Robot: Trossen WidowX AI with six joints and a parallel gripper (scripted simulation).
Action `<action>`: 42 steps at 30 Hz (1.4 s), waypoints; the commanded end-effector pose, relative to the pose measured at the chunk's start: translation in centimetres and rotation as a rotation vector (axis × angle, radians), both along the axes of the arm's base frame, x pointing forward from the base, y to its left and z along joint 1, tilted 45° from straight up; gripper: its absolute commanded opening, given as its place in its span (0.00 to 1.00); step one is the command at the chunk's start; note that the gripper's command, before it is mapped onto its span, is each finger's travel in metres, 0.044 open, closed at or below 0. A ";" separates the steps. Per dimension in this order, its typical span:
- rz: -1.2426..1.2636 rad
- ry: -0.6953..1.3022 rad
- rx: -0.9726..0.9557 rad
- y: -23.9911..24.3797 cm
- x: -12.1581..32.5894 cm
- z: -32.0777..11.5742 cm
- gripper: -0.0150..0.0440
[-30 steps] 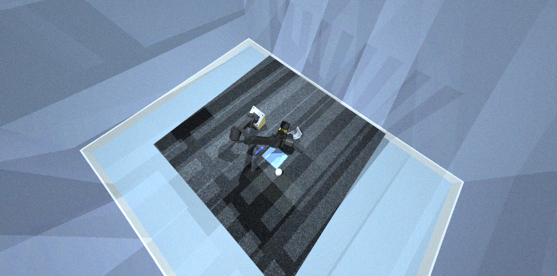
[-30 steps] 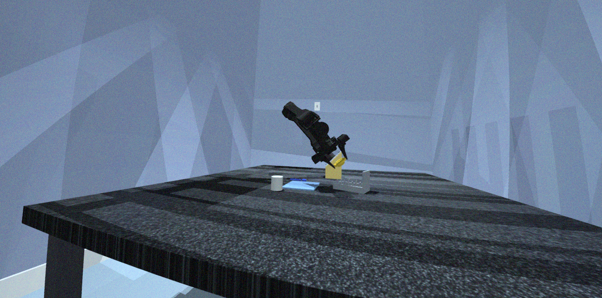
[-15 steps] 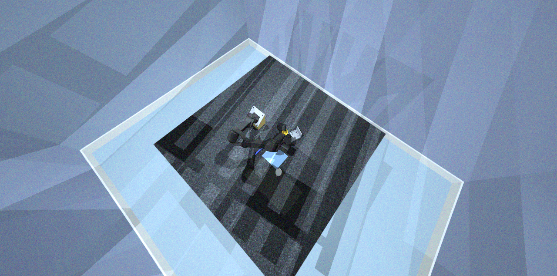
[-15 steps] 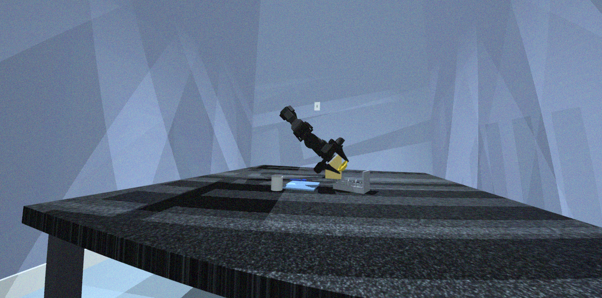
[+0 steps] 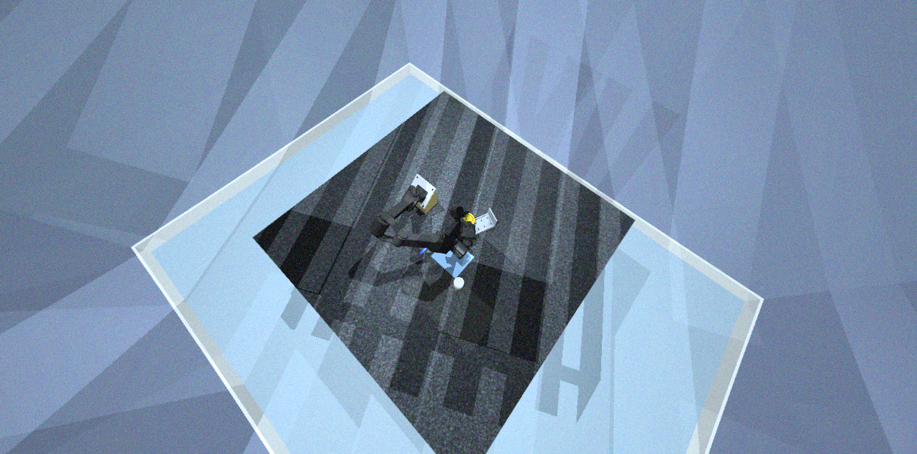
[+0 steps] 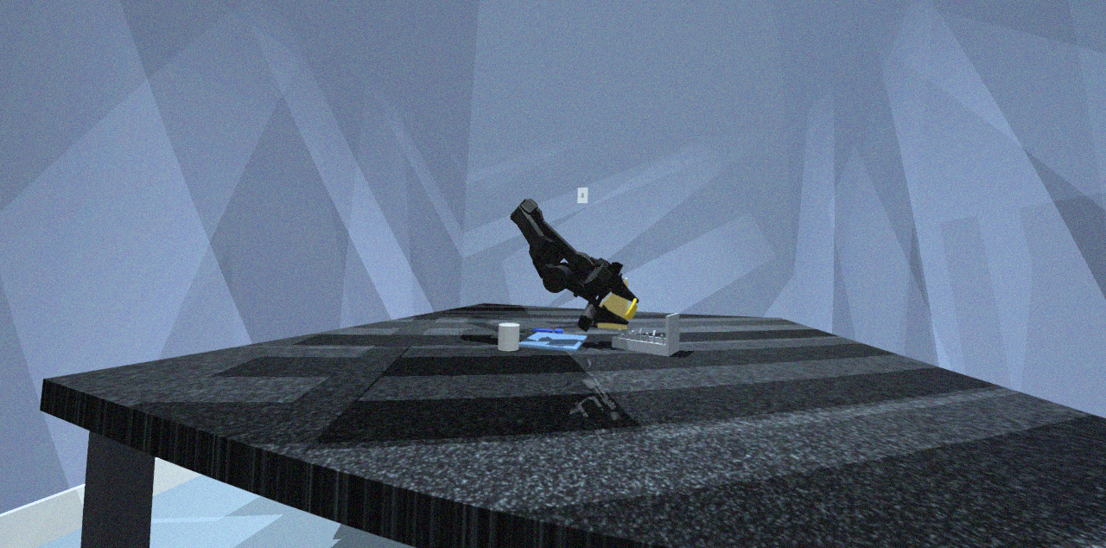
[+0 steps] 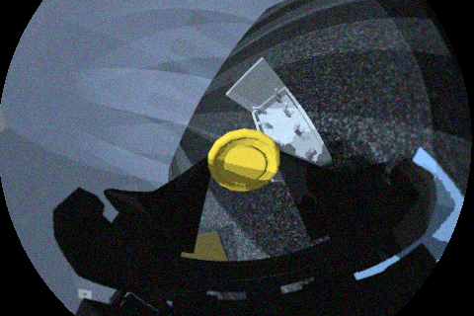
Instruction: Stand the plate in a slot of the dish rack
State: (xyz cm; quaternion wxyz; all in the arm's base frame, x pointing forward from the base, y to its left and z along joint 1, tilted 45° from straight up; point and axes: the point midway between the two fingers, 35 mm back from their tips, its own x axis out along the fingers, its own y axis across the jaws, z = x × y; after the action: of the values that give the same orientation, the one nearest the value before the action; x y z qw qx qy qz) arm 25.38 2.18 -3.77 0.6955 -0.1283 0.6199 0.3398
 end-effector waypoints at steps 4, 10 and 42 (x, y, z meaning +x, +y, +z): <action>0.116 -0.143 0.080 -0.6 0.3 0.0 0.25; 0.217 -0.278 0.127 -1.2 0.5 0.1 0.25; 0.524 -0.750 0.134 -3.1 0.7 1.0 0.25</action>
State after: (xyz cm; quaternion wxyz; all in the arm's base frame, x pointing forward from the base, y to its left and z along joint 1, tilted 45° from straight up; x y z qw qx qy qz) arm 25.97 -1.01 -2.69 0.7689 -0.3492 0.2510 0.4732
